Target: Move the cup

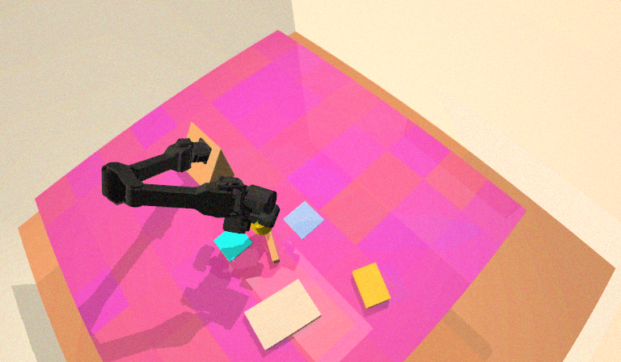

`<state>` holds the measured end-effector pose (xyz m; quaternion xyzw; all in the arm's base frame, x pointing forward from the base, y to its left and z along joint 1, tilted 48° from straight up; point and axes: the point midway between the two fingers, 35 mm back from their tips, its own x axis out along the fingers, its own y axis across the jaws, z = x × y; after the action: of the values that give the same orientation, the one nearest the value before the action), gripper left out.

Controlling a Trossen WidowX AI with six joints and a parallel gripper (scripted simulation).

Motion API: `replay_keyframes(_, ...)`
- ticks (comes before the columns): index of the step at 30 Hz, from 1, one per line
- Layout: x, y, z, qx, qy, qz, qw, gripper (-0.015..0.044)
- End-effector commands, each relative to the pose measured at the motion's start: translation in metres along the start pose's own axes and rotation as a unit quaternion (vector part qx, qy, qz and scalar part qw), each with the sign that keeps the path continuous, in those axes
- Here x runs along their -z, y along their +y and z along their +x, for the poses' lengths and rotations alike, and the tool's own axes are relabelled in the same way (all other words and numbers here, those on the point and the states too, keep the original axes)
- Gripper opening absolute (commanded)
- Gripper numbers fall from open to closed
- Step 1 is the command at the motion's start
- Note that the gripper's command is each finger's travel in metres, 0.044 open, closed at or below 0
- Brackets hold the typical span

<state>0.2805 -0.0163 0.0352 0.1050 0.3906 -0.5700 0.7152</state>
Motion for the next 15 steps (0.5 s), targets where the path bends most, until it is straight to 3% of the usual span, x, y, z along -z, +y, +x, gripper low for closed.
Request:
replay_keyframes(1,-0.005,-0.007,0.0,0.001,-0.001,-0.003,1.0,0.0)
replay_keyframes(15,-0.021,-0.028,-0.001,0.002,-0.002,-0.004,1.0,0.0)
